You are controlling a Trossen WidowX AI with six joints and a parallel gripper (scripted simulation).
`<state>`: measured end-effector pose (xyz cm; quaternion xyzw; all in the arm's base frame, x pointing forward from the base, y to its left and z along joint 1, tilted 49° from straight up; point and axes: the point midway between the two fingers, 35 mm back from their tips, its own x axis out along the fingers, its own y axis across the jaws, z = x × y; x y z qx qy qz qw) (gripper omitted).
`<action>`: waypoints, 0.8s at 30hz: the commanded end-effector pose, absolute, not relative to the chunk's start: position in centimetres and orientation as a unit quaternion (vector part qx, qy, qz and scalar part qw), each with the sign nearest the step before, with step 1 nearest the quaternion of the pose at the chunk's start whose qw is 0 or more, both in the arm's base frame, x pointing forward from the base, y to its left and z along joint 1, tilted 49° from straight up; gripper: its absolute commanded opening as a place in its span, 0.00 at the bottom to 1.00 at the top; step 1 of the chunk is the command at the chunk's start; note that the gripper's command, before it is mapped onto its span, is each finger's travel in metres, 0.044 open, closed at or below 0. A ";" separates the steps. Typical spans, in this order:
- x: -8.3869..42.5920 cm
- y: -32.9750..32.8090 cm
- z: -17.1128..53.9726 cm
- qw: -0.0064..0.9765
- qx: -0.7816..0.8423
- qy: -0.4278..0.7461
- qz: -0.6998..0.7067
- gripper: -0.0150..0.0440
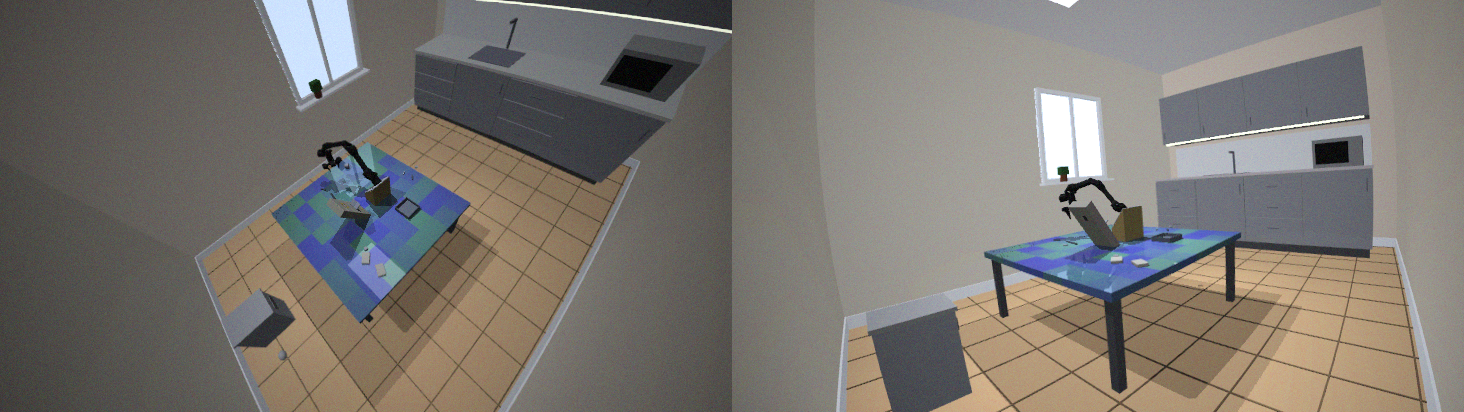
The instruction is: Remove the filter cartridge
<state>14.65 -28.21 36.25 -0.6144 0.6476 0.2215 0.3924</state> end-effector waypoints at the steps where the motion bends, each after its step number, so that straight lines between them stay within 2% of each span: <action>1: 14.8 -28.2 36.2 0.393 -0.615 0.647 0.221 0.89; 5: 17.7 -27.8 35.1 0.399 -0.624 0.640 0.204 0.71; 11: 25.9 -24.3 31.8 0.433 -0.647 0.610 0.147 0.44; 18: 33.3 -17.2 28.1 0.505 -0.660 0.552 0.070 0.42; 24: 37.2 -8.4 24.1 0.574 -0.666 0.476 0.031 0.42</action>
